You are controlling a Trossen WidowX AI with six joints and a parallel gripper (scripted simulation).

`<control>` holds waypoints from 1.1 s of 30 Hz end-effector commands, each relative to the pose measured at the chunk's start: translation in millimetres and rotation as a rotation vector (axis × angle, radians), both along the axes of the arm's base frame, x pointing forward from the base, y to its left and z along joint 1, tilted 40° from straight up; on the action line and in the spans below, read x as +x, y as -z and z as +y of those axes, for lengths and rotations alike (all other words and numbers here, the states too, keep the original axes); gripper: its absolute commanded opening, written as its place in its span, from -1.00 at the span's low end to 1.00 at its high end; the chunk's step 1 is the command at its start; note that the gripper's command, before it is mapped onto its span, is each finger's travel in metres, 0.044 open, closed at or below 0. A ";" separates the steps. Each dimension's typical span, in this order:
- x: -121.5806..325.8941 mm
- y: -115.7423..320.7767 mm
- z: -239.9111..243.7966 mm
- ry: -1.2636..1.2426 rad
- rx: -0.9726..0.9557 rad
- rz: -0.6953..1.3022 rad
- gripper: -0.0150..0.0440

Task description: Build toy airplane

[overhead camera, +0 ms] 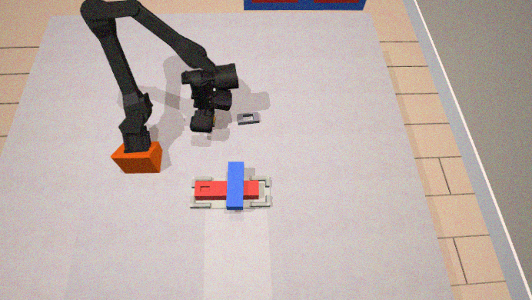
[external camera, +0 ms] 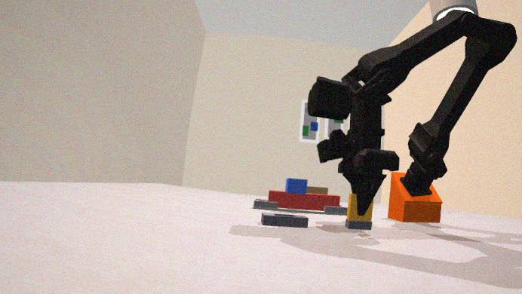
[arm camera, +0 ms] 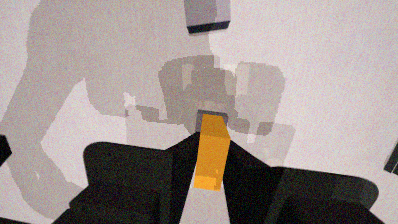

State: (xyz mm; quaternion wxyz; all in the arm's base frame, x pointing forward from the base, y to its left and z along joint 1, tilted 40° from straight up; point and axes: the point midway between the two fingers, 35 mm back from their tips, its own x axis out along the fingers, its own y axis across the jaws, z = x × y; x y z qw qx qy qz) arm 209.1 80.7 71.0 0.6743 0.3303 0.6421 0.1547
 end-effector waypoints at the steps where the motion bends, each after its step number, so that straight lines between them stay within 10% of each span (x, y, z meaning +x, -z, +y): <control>1: -0.3 0.8 0.5 0.001 0.003 0.006 -0.49; 33: -1.5 -54.8 -52.3 -0.007 -0.021 0.012 -0.49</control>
